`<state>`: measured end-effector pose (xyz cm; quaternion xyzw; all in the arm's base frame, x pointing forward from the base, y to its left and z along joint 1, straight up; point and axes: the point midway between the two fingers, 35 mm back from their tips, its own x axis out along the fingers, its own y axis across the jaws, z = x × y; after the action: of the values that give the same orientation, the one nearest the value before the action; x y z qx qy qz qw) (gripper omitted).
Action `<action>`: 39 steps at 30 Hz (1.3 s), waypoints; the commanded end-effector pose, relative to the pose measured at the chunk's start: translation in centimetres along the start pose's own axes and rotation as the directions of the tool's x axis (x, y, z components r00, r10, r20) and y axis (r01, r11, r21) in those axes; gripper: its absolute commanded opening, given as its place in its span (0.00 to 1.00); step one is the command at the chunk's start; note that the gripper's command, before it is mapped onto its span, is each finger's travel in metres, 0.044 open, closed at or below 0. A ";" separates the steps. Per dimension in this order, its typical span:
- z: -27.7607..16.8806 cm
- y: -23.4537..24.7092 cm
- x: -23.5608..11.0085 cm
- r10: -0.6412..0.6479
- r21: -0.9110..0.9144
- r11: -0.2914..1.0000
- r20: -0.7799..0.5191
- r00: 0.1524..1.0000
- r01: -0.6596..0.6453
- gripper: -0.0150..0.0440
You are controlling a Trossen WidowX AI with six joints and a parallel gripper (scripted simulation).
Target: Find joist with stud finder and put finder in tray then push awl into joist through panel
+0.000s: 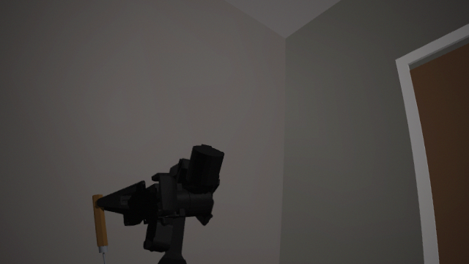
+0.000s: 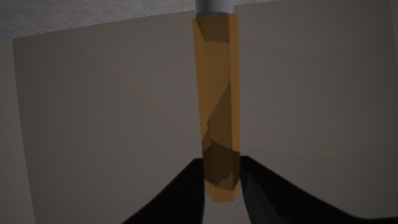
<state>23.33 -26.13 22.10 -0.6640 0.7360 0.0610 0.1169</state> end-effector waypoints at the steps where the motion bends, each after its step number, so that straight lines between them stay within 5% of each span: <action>1: 0.7 -1.4 -0.5 0.004 0.004 1.000 0.014 1.000 -0.004 0.25; 39: 7.5 -10.6 -7.9 -0.001 -0.029 1.000 -0.037 0.999 0.000 0.25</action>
<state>35.00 -17.92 17.50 -0.6666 0.7365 0.0651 0.0946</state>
